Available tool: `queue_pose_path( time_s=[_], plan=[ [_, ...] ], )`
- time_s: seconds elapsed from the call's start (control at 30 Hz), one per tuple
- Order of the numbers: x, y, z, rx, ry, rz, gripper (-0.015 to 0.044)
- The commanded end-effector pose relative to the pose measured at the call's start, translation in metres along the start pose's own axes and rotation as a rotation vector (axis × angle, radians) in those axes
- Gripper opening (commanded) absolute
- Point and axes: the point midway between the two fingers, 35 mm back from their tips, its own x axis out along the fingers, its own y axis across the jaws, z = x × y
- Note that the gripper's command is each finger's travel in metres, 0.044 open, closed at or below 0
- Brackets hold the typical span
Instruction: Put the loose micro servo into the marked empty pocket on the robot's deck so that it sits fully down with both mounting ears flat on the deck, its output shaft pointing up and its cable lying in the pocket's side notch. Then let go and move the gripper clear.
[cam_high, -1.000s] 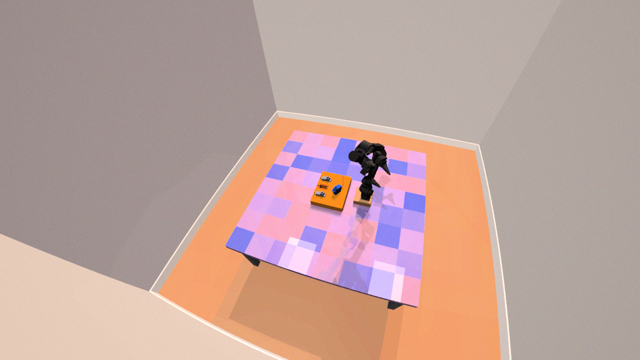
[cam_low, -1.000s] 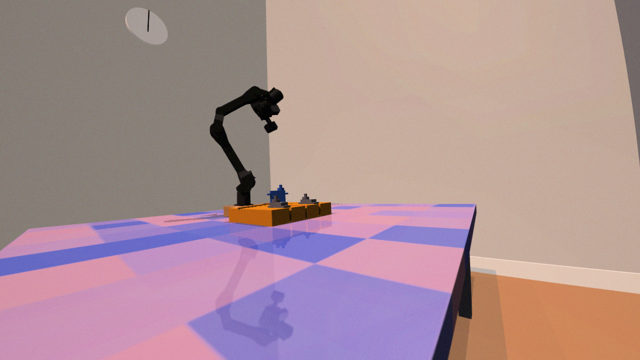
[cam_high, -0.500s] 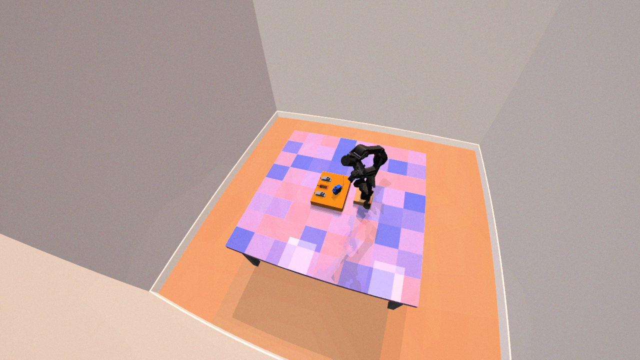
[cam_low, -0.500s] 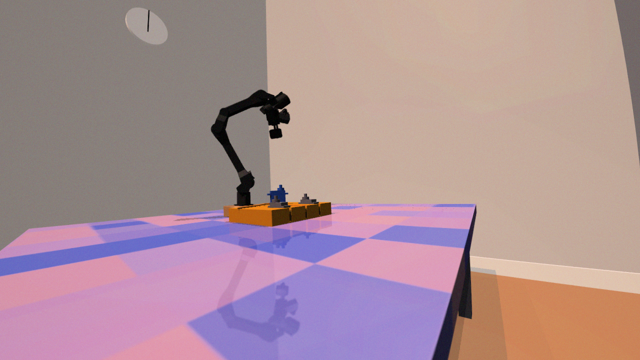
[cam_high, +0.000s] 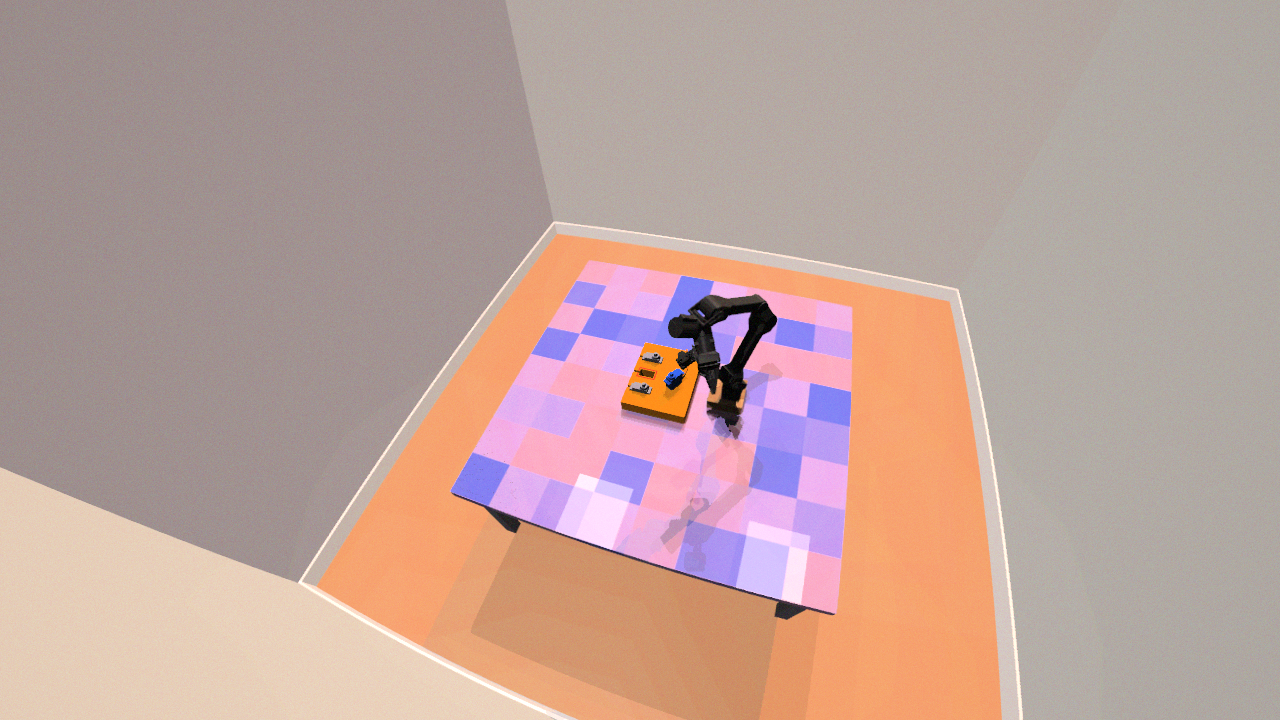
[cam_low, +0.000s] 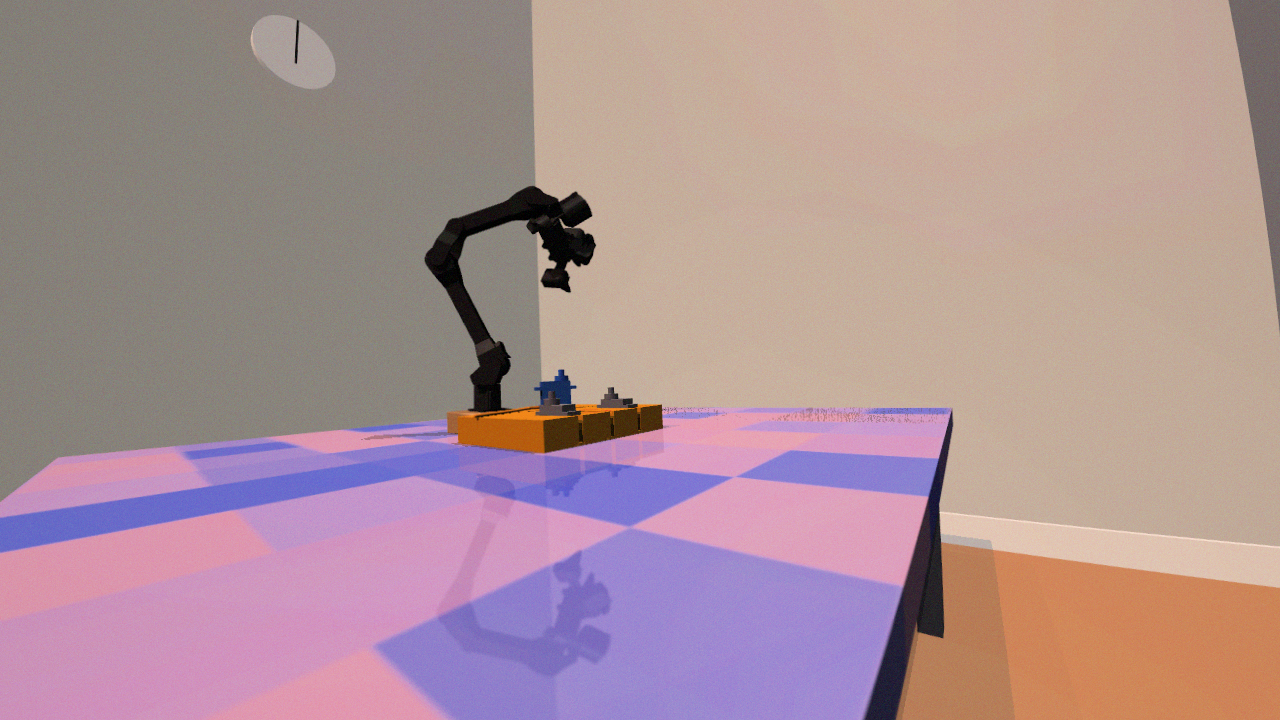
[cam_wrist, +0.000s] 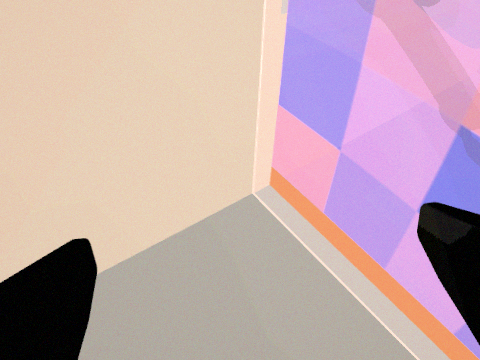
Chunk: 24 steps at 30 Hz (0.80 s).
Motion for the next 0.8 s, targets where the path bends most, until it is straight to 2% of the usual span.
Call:
queue_pose_path(
  time_s=[0.0, 0.77],
  plan=[
    [0.0, -0.017, 0.021, 0.136, -0.074, -0.05, 0.044],
    [-0.029, -0.11, 0.099, 0.803, -0.465, -0.208, 0.044]
  ],
)
